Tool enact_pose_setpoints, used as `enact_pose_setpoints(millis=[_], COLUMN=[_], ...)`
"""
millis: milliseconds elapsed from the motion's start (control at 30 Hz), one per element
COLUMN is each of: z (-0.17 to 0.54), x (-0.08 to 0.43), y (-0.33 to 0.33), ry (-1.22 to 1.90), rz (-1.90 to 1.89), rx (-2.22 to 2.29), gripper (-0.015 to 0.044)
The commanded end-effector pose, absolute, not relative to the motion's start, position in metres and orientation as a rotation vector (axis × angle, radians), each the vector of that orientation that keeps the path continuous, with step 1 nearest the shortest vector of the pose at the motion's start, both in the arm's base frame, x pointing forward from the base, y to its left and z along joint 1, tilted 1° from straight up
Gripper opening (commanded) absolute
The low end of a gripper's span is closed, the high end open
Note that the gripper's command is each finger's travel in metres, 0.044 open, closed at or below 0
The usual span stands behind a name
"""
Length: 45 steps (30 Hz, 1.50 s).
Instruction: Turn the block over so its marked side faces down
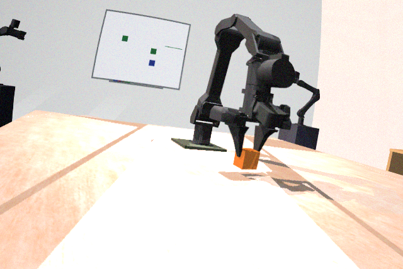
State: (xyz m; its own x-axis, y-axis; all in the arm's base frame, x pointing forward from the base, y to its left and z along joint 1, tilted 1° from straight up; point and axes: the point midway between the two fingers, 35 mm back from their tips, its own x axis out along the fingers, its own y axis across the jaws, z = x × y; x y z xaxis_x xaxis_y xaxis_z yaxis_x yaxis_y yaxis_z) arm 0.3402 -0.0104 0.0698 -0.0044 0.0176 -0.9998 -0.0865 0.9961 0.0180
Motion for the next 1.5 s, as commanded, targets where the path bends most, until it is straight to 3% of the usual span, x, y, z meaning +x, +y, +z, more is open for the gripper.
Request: enact_pose_setpoints(millis=[0,1467], z=[0.082,0.068], x=[0.343,0.342], y=[-0.011,-0.012], ry=[1.556,0.997], rz=[0.075,0.081], rx=[-0.054,-0.028], gripper=[0.0,0.0])
